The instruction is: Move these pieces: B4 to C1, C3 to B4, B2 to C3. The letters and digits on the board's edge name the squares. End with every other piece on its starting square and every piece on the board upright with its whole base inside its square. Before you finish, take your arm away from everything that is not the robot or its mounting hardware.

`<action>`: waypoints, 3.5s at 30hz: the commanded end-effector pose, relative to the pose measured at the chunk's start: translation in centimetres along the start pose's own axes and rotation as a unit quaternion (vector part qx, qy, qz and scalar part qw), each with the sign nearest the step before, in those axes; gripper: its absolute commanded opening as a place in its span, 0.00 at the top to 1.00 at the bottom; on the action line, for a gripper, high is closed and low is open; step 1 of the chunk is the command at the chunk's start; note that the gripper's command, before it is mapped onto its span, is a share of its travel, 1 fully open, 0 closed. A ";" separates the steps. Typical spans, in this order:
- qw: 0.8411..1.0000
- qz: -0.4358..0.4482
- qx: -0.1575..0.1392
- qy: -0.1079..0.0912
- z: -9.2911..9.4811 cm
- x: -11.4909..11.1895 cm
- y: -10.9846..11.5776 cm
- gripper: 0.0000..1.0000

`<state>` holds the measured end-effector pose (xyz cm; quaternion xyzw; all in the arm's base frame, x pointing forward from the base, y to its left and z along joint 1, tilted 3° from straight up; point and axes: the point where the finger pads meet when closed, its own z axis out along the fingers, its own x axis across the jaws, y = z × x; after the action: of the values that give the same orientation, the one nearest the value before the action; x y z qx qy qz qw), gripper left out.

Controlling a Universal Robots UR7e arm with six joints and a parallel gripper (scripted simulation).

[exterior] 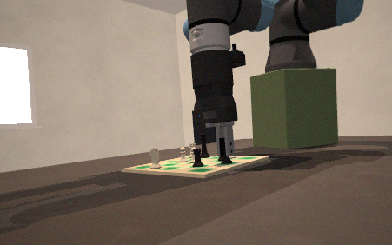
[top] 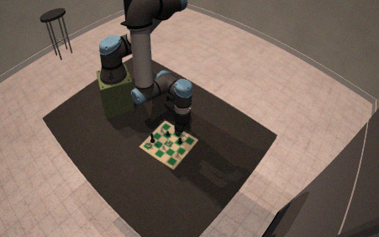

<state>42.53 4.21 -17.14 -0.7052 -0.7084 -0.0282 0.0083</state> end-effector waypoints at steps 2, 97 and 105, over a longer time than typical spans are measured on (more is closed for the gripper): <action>1.000 0.000 -0.001 0.000 0.0 0.0 0.0 1.00; 1.000 0.002 -0.001 0.000 -9.0 0.0 0.0 0.00; 0.999 0.038 -0.001 0.000 -9.0 -0.3 0.0 0.00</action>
<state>42.25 3.65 -8.19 -0.7160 -0.6975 -0.0282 0.0087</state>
